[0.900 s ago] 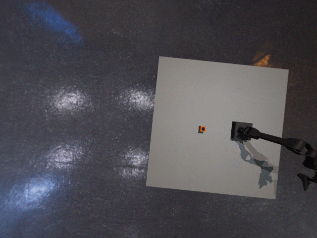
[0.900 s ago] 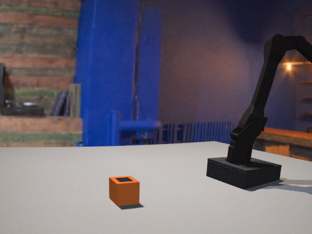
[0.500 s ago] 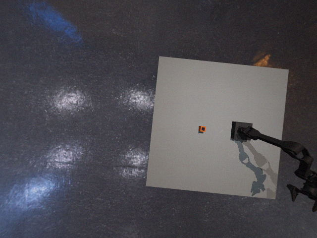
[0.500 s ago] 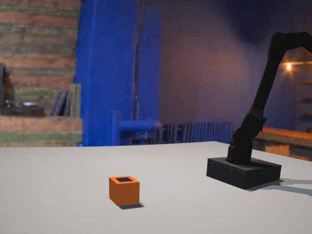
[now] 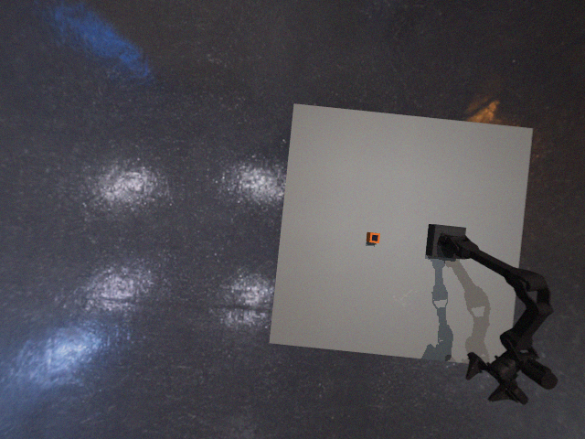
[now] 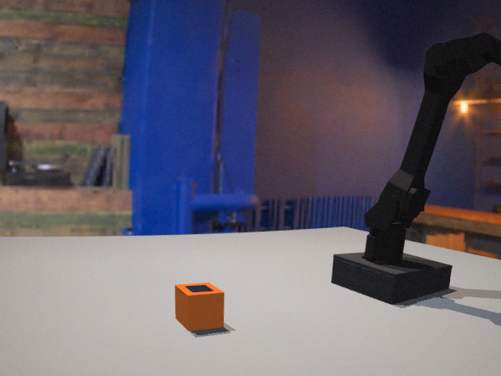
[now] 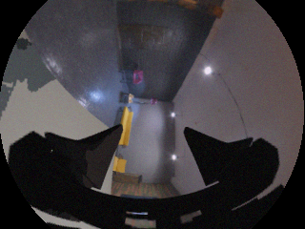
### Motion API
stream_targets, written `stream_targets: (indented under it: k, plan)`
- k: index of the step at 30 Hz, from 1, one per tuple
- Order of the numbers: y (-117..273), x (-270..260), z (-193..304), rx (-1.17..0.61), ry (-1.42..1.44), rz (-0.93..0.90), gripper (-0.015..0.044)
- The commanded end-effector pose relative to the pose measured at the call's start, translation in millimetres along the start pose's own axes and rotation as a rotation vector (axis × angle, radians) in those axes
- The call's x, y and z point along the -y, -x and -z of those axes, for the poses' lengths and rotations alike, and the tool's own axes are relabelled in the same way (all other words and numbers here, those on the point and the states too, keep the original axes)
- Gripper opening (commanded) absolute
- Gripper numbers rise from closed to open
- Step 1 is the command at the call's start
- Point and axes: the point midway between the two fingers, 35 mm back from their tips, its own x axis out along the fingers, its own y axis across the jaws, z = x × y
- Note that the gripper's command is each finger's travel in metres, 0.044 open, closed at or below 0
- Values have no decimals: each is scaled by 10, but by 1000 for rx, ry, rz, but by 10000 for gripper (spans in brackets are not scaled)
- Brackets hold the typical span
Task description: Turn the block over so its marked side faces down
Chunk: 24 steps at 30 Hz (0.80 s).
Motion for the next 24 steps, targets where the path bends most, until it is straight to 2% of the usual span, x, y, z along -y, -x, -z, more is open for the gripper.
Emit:
stream_targets:
  k: [1, 6, 11, 18, 24]
  plan:
    - [-464, -181, 452, -70, -48, -78, 440]
    - [-929, -446, 1203, -178, -111, -201, 440]
    - [-1184, -703, 2028, -300, -197, -330, 440]
    - [-1253, -1088, 3088, -509, -405, -493, 440]
    - [-1001, -1445, 4086, -764, -677, -628, 440]
